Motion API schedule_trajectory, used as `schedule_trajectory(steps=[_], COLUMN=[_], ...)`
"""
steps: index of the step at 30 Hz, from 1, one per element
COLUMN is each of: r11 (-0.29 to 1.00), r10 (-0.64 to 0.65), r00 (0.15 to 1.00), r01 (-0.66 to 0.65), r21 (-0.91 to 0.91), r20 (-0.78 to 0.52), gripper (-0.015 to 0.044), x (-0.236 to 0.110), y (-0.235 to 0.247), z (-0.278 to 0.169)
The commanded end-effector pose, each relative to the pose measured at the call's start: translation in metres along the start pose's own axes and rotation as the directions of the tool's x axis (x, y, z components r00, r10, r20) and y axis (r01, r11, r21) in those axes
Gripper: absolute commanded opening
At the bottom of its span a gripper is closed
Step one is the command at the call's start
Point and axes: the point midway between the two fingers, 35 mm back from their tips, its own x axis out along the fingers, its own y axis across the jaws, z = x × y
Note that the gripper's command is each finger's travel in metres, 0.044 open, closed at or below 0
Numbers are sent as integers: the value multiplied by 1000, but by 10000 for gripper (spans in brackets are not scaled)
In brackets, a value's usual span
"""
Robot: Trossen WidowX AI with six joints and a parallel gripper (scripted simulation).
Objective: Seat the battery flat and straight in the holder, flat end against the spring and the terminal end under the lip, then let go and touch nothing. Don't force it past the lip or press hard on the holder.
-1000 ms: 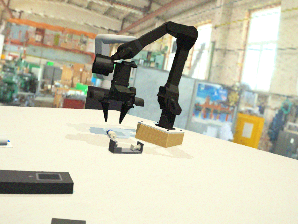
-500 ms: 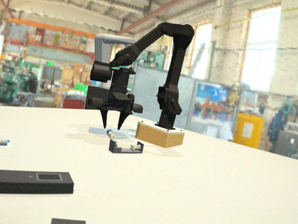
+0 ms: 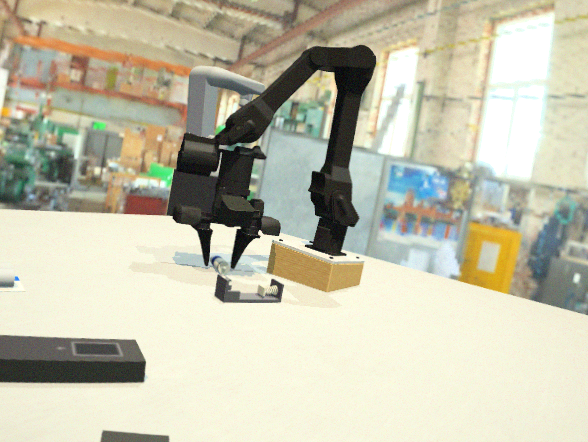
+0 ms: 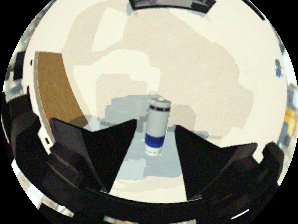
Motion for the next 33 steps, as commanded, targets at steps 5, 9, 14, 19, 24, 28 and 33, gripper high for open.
schedule_trajectory(steps=[5,9,14,19,24,28,33], r11=[1000,1000,1000,1000,1000,997,970], r10=[-1,-1,-1,-2,-2,-3,-6], r00=[1000,1000,1000,1000,1000,1000,1000], r01=[1,1,1,2,2,3,6], r21=[-3,-3,-3,-3,-3,78,244], r20=[-3,-3,-3,-3,-3,-3,-2], gripper=[93,69,69,69,69,69,69], x=[2,2,1,-36,-48,-50,-54], y=[0,0,0,-1,0,-4,-10], z=[0,0,0,0,0,9,27])
